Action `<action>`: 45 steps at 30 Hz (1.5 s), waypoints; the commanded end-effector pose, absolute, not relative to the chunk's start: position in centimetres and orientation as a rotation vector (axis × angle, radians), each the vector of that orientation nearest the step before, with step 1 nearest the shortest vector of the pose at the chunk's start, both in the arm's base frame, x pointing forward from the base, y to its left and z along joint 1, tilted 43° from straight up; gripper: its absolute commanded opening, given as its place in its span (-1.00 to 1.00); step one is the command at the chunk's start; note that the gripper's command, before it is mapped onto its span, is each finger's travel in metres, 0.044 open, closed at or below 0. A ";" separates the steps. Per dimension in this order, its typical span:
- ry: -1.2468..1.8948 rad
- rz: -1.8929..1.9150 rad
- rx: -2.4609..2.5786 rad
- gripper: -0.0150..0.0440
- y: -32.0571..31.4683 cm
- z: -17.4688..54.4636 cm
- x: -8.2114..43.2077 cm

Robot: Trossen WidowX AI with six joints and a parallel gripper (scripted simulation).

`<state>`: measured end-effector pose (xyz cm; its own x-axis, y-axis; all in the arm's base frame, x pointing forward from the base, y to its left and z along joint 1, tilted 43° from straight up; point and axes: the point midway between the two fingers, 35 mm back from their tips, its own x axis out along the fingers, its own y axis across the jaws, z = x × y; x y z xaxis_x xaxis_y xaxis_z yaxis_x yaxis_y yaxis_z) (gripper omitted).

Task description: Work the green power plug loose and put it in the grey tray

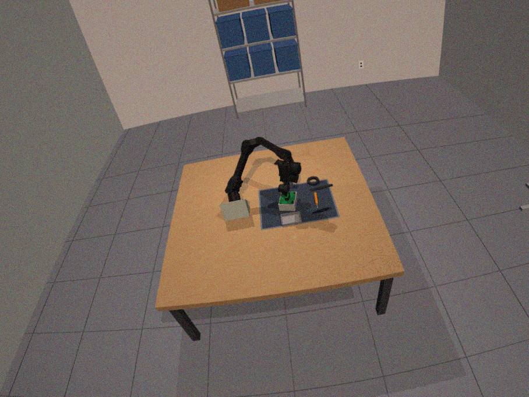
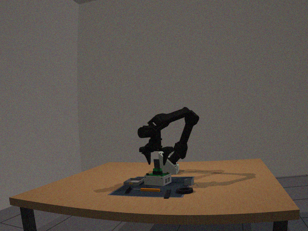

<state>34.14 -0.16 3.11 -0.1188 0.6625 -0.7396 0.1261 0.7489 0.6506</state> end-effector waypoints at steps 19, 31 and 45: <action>1.657 0.512 0.650 -0.37 0.1 2.9 33.9; 1.657 0.512 0.650 -0.49 0.1 2.9 33.9; 1.658 0.512 0.650 -0.49 -0.6 3.6 34.1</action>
